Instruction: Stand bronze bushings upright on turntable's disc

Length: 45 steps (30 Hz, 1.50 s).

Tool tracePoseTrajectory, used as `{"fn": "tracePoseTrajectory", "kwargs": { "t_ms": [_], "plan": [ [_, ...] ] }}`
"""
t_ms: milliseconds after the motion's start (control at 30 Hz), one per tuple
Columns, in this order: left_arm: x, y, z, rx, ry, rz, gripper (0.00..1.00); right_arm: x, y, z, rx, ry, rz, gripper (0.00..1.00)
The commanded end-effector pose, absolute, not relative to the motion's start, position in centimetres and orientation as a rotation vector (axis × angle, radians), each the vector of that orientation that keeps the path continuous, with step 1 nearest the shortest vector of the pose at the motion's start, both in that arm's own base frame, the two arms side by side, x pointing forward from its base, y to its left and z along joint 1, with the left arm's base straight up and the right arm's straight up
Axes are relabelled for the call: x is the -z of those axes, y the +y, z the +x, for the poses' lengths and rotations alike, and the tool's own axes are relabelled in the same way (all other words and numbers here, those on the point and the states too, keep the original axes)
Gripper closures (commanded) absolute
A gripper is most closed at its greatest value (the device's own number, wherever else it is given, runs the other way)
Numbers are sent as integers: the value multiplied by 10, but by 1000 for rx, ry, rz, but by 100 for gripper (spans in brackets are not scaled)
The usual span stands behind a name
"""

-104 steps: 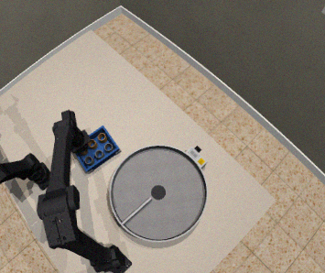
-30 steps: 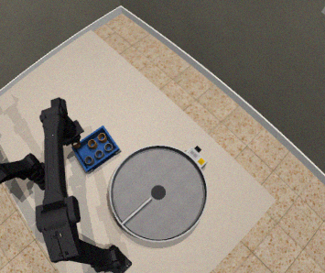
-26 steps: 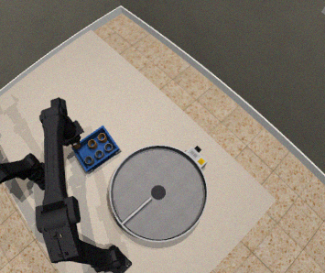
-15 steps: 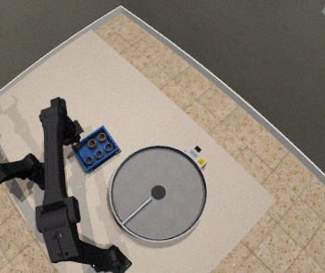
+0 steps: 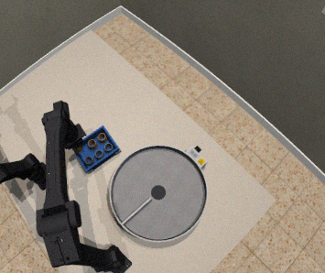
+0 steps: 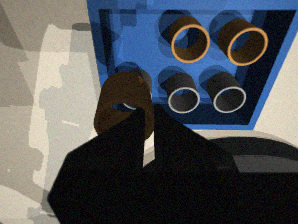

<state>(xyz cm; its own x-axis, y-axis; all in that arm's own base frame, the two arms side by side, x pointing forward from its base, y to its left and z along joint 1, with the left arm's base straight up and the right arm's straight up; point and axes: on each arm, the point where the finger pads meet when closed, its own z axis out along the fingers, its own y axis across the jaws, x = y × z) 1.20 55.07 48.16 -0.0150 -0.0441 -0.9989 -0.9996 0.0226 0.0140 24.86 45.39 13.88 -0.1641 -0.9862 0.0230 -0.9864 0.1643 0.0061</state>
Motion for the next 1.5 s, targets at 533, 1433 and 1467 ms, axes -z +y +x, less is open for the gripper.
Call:
{"fn": "tracePoseTrajectory", "kwargs": {
  "t_ms": [533, 1433, 1467],
  "plan": [
    [-501, 545, 8, -1199, 1216, -1199, 0, -158, 289, 285, 10, -2431, 2052, 100],
    [-501, 545, 8, -1199, 1216, -1199, 0, -159, 163, 304, -7, -2417, 2052, 100],
    [-501, 545, 8, -1199, 1216, -1199, 0, -159, 163, 304, -7, -2416, 2053, 100]
  ]
}}
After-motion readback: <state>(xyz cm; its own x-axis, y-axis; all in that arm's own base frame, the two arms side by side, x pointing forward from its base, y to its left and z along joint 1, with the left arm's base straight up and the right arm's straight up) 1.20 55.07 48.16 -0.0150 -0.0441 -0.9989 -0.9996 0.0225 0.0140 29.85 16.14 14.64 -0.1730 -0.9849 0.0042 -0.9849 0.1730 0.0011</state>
